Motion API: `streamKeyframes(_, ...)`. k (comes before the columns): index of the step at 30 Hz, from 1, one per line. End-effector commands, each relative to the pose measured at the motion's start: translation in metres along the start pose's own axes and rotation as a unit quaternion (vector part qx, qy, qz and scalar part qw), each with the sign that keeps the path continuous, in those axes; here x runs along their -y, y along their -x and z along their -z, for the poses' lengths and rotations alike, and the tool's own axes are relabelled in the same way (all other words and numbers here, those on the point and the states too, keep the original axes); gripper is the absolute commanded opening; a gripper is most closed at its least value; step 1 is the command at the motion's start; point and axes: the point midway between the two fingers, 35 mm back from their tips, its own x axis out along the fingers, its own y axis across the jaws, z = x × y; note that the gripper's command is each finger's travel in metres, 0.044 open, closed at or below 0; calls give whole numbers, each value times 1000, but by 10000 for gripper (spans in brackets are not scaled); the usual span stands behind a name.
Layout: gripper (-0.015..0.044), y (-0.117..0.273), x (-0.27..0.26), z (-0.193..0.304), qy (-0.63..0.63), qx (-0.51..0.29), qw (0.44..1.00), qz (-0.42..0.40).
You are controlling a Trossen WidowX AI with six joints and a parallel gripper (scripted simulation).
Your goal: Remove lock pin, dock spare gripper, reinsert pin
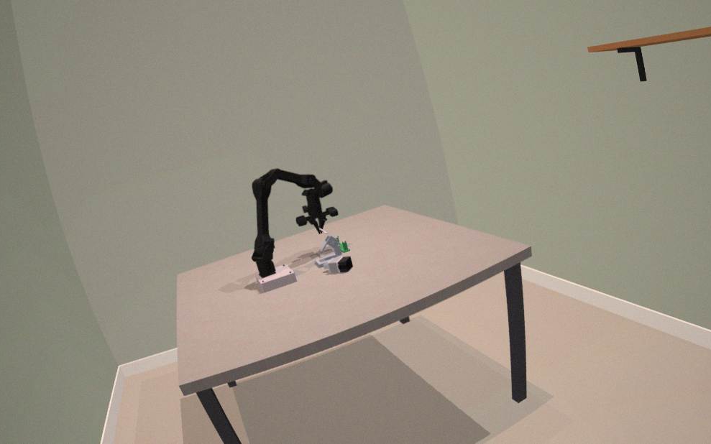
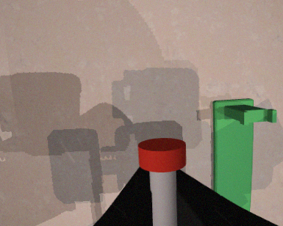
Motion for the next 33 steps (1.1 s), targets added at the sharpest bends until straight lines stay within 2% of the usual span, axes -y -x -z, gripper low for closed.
streamKeyframes(1, 0, -1, 0, 0, 0, 0, 1000, -1)
streamKeyframes(33, 0, 2, 60, -49, 4, 1, 1000, 1)
